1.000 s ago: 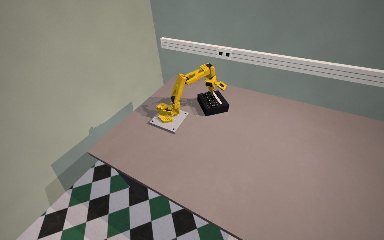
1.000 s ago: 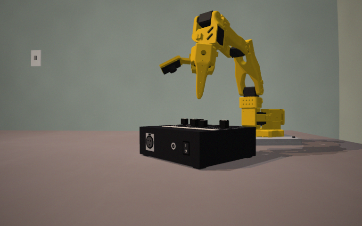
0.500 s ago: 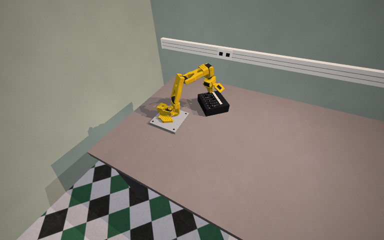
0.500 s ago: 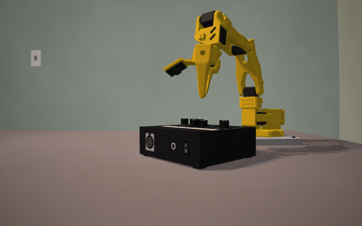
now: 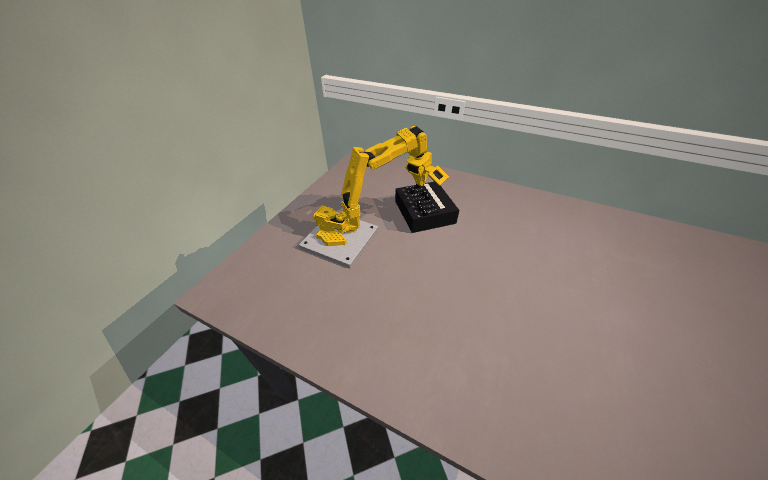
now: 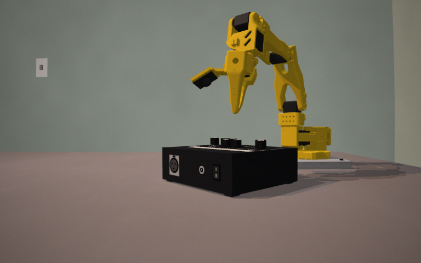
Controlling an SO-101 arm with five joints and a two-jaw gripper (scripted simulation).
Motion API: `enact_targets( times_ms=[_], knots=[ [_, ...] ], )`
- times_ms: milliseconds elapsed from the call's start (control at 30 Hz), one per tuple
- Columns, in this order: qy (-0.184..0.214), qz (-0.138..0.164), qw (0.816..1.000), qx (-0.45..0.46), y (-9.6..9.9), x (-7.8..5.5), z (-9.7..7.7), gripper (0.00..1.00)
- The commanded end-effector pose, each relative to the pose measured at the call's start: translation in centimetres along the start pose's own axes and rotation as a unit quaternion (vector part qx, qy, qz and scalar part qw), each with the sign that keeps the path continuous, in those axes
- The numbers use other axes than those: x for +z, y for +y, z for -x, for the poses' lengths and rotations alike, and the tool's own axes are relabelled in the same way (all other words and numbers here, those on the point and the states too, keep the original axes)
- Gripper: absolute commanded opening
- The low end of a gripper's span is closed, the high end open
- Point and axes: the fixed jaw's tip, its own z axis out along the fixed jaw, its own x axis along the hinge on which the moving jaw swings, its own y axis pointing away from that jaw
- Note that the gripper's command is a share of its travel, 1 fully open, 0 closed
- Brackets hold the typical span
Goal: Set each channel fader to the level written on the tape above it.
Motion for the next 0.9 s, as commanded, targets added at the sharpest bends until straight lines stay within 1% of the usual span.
enact_targets(
  times_ms=[0,400,867],
  knots=[
    [0.0,0.004,1.0,-0.003,0.06,-0.15,-0.25,0.0],
    [0.0,0.004,1.0,-0.015,0.04,-0.15,-0.28,0.0],
    [0.0,0.003,0.999,-0.054,-0.02,-0.14,-0.35,0.0]
  ],
)
